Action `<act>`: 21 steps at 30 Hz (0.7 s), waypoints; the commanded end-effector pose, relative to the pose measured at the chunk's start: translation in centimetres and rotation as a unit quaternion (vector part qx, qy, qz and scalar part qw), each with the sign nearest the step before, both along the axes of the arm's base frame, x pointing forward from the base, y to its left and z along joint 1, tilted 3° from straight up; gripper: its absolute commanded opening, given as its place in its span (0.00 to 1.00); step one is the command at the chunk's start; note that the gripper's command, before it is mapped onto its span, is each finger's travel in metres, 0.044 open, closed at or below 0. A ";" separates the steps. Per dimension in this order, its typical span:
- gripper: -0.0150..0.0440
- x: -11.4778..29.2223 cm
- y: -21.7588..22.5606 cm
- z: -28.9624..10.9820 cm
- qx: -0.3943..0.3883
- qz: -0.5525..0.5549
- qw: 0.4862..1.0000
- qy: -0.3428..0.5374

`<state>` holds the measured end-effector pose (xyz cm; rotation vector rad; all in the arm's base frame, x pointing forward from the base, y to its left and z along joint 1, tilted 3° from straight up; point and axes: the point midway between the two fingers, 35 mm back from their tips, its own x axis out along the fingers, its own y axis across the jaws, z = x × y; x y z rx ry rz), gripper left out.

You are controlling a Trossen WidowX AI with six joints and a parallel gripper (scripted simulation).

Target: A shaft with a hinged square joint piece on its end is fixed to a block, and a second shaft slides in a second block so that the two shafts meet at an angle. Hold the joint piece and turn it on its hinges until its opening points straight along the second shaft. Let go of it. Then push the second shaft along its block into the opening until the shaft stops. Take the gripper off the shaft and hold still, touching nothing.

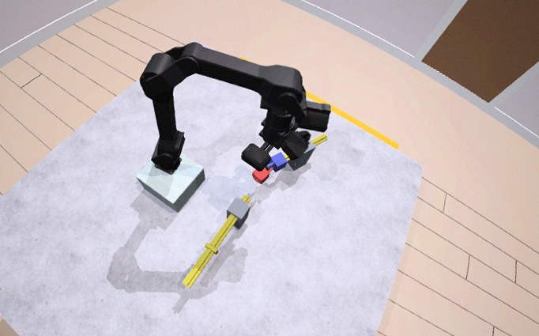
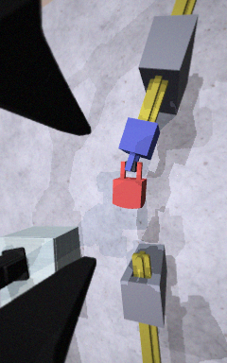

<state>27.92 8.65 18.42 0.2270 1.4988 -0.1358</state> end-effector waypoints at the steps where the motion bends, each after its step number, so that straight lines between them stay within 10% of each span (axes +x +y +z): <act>1: 1.00 0.0 -0.1 0.7 -0.008 0.034 0.999 -0.003; 21: 1.00 -2.8 -7.4 -3.8 -0.004 -0.021 1.000 -0.001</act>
